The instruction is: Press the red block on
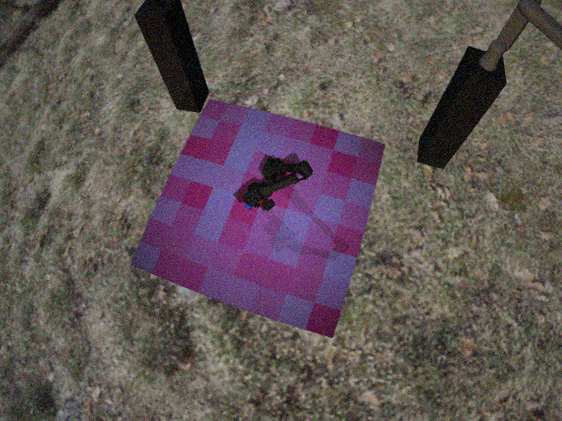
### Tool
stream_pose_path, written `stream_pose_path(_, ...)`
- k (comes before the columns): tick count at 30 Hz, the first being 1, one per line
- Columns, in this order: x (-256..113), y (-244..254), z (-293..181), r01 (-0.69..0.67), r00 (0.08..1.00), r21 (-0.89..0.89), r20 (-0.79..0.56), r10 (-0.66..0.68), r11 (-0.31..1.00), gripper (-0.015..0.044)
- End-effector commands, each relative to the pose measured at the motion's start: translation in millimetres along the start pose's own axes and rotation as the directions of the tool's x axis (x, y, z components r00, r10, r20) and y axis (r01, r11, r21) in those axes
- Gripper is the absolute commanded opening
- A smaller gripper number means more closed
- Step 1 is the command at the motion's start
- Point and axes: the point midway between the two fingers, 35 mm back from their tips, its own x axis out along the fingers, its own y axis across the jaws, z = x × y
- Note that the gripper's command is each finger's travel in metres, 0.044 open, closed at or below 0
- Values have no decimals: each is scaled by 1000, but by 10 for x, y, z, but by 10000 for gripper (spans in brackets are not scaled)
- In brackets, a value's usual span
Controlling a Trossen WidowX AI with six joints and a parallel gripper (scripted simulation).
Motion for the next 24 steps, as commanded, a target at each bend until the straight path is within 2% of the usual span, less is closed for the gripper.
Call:
stream_pose_path(1, 60, 6, -4, -6, 1000, 5, -1, 6, 1000, 440)
stream_pose_path(18, 306, 16, -9, -7, 1000, 5, -2, 7, 1000, 440)
stream_pose_path(24, 306, 16, -9, -7, 1000, 5, -2, 7, 1000, 282)
